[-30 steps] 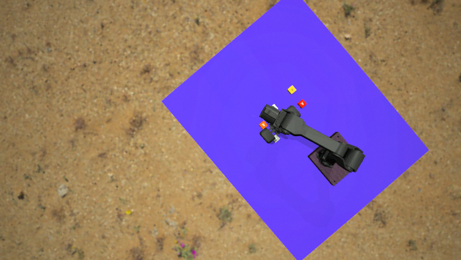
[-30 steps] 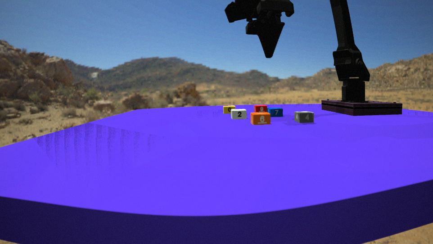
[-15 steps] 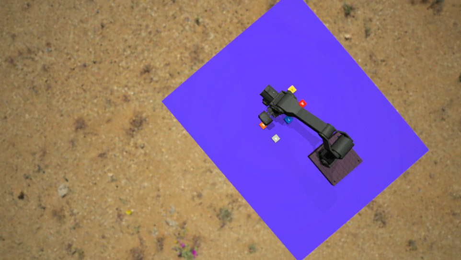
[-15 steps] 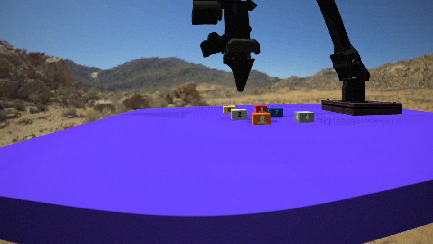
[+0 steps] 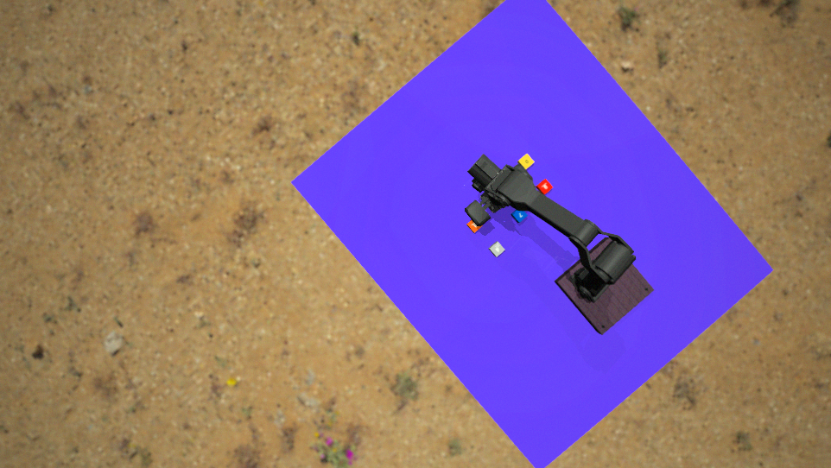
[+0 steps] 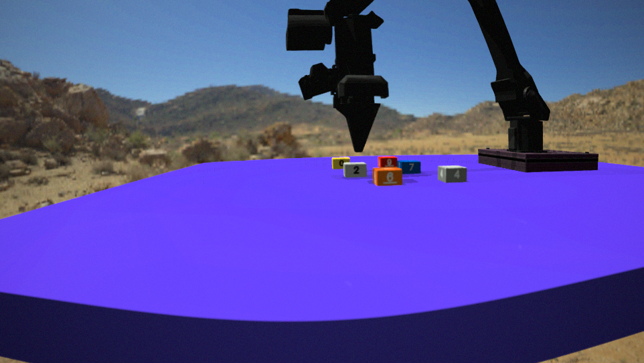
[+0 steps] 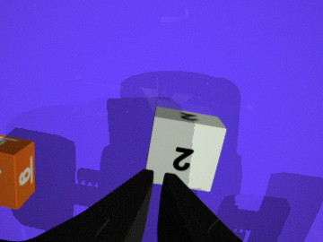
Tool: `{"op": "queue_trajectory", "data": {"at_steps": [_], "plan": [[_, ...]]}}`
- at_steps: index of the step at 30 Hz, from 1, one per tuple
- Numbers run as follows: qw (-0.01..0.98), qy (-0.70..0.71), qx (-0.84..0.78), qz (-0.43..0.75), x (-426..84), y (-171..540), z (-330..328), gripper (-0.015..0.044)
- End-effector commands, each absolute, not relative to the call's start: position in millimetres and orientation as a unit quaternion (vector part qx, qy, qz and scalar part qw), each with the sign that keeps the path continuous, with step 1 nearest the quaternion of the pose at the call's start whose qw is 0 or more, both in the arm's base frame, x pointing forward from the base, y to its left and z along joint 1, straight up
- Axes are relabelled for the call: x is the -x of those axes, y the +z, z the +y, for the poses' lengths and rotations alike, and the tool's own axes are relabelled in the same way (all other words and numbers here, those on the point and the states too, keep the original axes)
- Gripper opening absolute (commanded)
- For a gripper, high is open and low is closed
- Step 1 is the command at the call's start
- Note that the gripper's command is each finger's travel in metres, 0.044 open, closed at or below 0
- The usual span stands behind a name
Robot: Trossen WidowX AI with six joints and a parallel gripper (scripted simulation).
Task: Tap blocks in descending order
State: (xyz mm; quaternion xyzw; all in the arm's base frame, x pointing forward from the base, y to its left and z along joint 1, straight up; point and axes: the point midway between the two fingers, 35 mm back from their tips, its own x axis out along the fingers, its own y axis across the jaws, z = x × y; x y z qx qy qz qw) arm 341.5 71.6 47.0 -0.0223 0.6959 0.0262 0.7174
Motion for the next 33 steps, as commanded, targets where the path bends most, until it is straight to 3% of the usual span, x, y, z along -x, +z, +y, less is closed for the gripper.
{"op": "queue_trajectory", "data": {"at_steps": [1, 15, 23, 29, 33], "plan": [[0.716, 0.027, 0.024, 0.697, -341.1, 40.2, 71.3, 0.0020], [0.716, 0.027, 0.024, 0.697, -341.1, 25.2, 71.3, 0.0020], [0.716, 0.027, 0.024, 0.697, -340.7, 57.9, 71.2, 0.0020], [0.716, 0.027, 0.024, 0.697, -338.7, 133.5, 70.8, 0.0020], [0.716, 0.027, 0.024, 0.697, -338.3, 136.2, 70.7, 0.0020]]}}
